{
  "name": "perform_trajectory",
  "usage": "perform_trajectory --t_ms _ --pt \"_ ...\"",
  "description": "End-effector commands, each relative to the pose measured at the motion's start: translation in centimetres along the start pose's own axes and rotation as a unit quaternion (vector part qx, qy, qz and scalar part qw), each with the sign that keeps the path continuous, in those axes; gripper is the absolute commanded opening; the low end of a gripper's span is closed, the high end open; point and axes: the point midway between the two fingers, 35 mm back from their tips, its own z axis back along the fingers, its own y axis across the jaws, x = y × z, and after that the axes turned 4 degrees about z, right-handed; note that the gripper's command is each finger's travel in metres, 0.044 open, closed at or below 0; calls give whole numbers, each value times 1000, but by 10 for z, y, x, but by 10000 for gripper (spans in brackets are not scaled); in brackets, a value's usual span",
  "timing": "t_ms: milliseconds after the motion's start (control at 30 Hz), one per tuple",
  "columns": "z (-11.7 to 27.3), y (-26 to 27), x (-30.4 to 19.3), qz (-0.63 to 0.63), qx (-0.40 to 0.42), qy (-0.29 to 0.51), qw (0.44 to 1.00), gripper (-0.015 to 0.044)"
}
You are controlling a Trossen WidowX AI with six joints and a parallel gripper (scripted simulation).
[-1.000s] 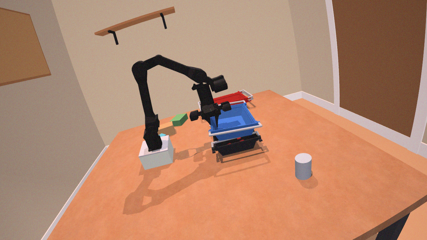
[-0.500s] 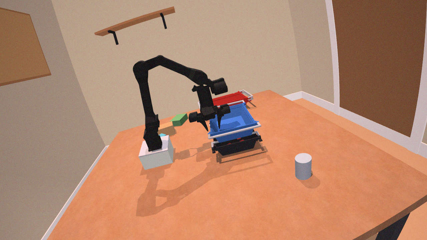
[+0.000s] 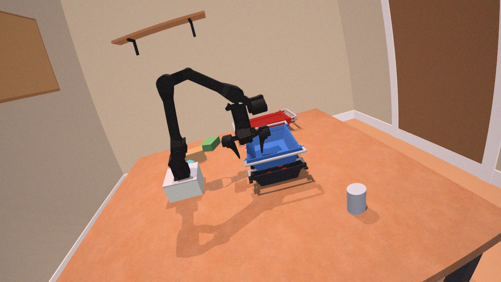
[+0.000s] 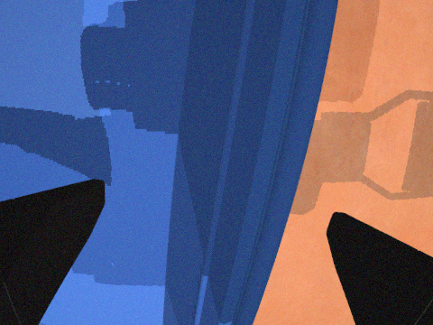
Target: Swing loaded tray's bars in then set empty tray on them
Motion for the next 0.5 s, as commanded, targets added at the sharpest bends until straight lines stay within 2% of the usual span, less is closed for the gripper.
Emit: perform_trajectory --t_ms 0,167,467 --pt "0 0 0 0 0 0 1000 440" --pt "14 3 0 0 0 0 1000 440" --pt "69 6 -1 1 0 1 1000 440"
